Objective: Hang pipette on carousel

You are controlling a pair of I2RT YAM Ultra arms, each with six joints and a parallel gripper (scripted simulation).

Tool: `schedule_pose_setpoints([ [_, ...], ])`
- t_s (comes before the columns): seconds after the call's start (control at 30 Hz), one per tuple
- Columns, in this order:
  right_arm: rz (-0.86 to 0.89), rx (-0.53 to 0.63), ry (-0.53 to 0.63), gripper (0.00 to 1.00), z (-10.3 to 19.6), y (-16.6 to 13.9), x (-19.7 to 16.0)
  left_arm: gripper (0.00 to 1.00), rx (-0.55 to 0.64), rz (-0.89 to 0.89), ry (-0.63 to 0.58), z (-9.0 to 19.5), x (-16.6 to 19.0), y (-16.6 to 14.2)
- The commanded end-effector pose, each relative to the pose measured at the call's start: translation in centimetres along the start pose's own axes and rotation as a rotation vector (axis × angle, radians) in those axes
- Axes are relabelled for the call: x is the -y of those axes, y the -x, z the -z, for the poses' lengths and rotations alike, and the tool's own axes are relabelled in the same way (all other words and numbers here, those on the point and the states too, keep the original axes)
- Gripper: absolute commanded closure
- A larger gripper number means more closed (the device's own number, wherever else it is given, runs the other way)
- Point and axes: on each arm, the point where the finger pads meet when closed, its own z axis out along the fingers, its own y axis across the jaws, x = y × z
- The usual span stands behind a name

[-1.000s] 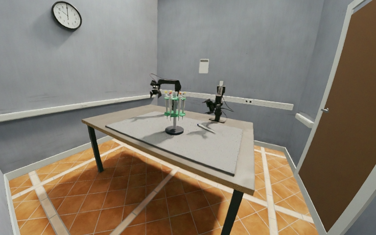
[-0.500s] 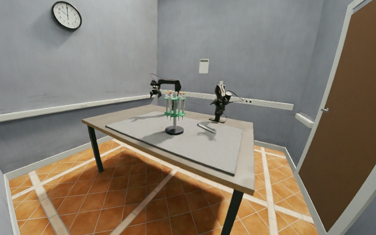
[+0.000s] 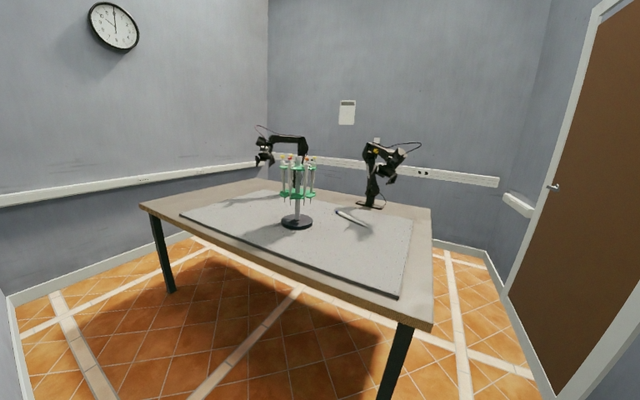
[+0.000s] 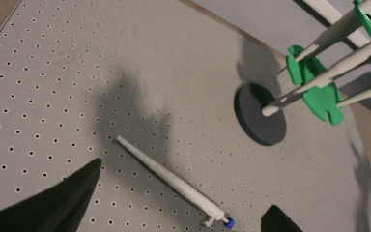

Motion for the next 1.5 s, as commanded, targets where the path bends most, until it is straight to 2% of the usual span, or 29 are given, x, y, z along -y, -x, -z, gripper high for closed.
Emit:
schedule_pose_setpoints([
  [0.0,0.010,0.028,-0.007,0.00,0.3,0.6,0.4,0.00,-0.202,-0.194,-0.002,0.6,0.1,-1.0],
  [0.2,0.010,0.028,-0.007,0.00,0.3,0.6,0.4,0.00,-0.349,-0.342,0.005,0.6,0.1,-1.0],
  [0.53,0.010,0.028,-0.007,0.00,0.3,0.6,0.4,0.00,-0.338,-0.336,0.011,0.8,0.1,-1.1],
  [0.57,0.010,0.028,-0.007,0.00,0.3,0.6,0.4,0.46,-0.379,-0.305,0.006,-0.1,0.3,-1.1],
  [0.87,0.010,0.028,-0.007,0.00,0.3,0.6,0.4,0.46,-0.658,-0.137,0.018,-5.8,3.0,-3.2],
  [0.93,0.010,0.028,-0.007,0.00,0.3,0.6,0.4,0.46,-0.658,-0.137,0.018,-5.8,3.0,-3.2],
  [1.2,0.010,0.028,-0.007,0.00,0.3,0.6,0.4,0.46,-0.926,-0.088,0.117,-9.7,6.2,-6.2],
  [1.47,0.010,0.028,-0.007,0.00,0.3,0.6,0.4,0.46,-1.096,-0.129,0.265,-12.5,9.6,-9.0],
])
